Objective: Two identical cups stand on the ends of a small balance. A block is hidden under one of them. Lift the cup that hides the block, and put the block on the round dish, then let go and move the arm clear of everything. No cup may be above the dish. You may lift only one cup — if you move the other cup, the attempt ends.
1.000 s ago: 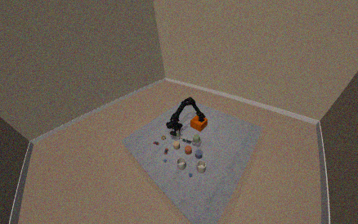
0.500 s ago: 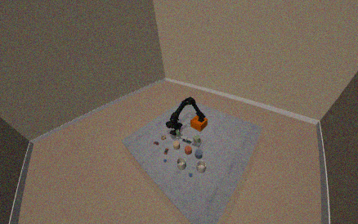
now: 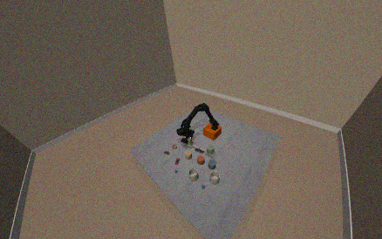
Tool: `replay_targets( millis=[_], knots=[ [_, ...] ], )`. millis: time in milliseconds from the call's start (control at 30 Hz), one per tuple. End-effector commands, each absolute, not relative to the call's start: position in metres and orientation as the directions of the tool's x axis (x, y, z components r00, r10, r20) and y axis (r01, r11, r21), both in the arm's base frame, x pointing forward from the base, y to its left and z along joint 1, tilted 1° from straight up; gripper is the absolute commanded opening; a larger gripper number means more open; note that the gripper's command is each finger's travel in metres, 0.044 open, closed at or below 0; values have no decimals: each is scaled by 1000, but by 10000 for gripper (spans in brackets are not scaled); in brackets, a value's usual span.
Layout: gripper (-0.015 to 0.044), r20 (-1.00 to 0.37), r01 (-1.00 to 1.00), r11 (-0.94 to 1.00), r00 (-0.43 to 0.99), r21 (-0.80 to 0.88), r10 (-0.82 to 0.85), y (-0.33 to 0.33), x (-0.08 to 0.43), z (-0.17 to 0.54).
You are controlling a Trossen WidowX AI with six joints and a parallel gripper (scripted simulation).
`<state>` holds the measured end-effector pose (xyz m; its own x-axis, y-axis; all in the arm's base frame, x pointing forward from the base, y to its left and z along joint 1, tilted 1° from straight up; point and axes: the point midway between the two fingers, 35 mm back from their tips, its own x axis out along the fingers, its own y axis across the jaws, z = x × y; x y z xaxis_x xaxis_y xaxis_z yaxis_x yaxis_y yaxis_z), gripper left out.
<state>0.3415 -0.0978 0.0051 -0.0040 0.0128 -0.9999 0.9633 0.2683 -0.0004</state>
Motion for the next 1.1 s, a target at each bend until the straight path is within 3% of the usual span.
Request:
replay_targets(
  millis=[0, 1067],
  knots=[
    [0, -1000, 965, 261, 11, 11, 3, -100, 346, 13],
    [0, -1000, 965, 261, 11, 12, 3, -101, 346, 54]
  ],
)
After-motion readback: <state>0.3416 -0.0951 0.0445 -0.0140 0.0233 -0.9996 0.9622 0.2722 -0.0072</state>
